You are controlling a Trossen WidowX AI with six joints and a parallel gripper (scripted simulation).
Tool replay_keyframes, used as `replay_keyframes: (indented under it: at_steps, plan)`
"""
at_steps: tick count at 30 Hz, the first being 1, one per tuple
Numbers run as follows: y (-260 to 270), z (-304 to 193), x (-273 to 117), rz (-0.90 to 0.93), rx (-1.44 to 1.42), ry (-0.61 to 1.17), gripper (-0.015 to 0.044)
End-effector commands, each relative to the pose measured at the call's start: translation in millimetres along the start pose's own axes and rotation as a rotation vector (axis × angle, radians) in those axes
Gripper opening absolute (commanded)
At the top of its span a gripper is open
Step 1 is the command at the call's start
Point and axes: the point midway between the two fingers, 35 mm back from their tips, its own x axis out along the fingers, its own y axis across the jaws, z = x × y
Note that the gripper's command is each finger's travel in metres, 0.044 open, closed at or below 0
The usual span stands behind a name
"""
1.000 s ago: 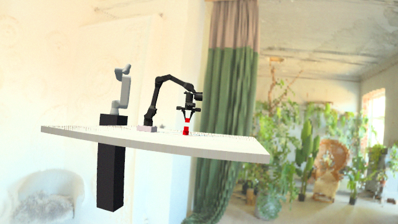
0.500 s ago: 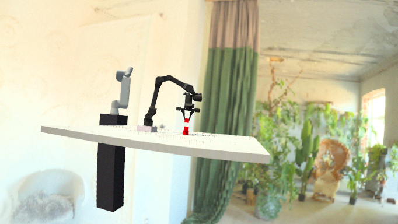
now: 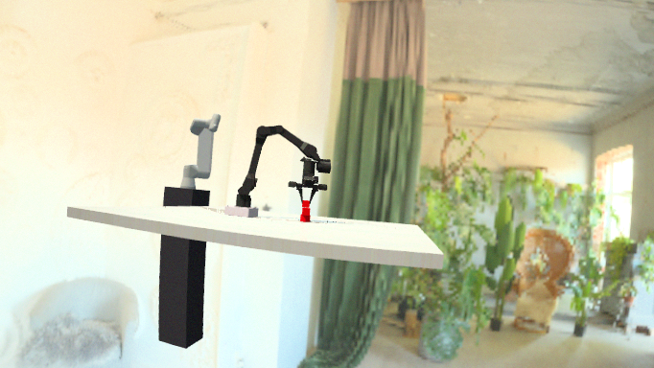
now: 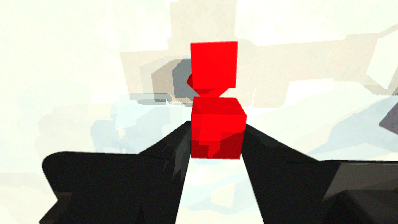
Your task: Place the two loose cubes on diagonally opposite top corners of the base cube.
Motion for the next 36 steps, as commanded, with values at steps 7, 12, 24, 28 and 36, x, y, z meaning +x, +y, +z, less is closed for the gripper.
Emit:
replay_keyframes:
  at_steps: [7,12,24,28,36]
  plan:
    - [-0.1,-0.5,2.8,0.001,0.005,0.002,0.0105]
    - [0.5,-0.5,8.9,0.001,0.005,0.002,0.0105]
    - [1.7,-0.5,32.2,0.001,0.004,0.002,0.0105]
    - [1.7,-0.5,32.2,0.001,0.004,0.002,0.0105]
    - [1.7,-0.5,33.7,0.001,0.004,0.002,0.0105]
